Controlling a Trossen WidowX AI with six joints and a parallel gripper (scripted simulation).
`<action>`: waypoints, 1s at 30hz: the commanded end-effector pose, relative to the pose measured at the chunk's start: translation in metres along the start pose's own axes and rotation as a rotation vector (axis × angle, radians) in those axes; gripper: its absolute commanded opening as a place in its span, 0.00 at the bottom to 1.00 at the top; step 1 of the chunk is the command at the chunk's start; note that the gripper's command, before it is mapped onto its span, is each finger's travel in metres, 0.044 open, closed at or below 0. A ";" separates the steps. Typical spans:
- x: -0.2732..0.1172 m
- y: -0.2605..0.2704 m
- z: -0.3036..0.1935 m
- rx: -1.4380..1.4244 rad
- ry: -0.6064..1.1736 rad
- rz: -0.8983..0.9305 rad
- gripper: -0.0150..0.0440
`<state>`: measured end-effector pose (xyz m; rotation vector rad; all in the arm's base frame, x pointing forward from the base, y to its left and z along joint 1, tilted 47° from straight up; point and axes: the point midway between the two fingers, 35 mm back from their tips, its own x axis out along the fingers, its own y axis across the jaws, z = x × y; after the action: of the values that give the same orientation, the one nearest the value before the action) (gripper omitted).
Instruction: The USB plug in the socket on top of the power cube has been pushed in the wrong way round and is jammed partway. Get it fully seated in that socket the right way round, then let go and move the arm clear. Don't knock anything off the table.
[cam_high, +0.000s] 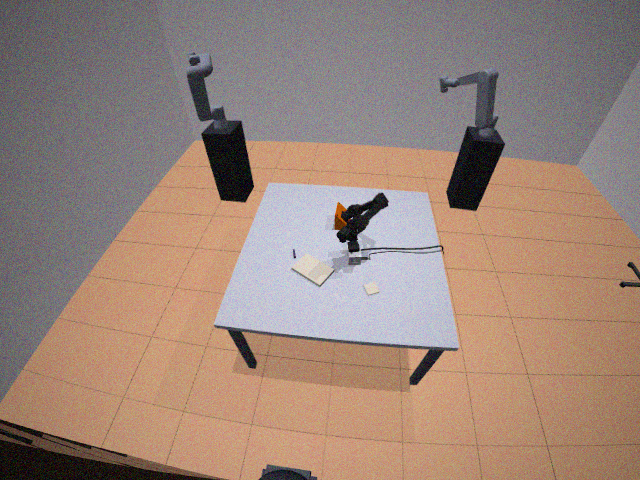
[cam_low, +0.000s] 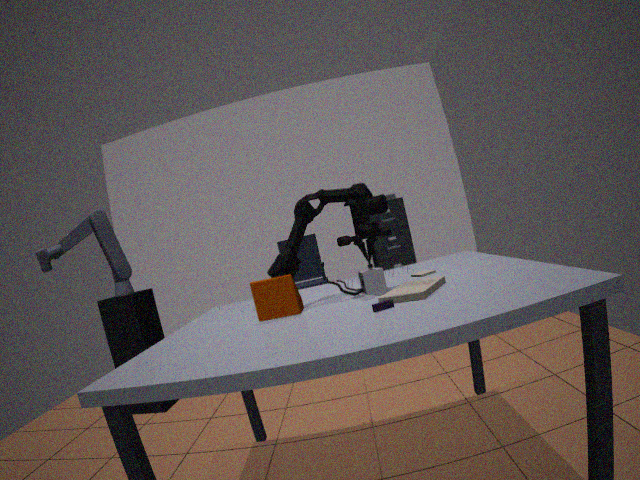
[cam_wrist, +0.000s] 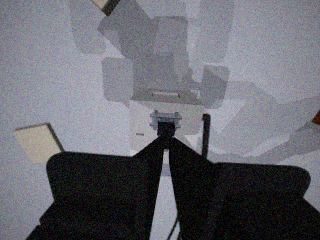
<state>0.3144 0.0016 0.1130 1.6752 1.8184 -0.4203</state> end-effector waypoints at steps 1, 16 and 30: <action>0.001 0.000 0.000 0.004 0.003 0.002 0.25; 0.003 0.000 0.000 0.004 0.003 0.002 0.25; 0.004 0.000 0.000 0.004 0.003 0.002 0.25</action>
<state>0.3145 0.0041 0.1105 1.6752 1.8182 -0.4204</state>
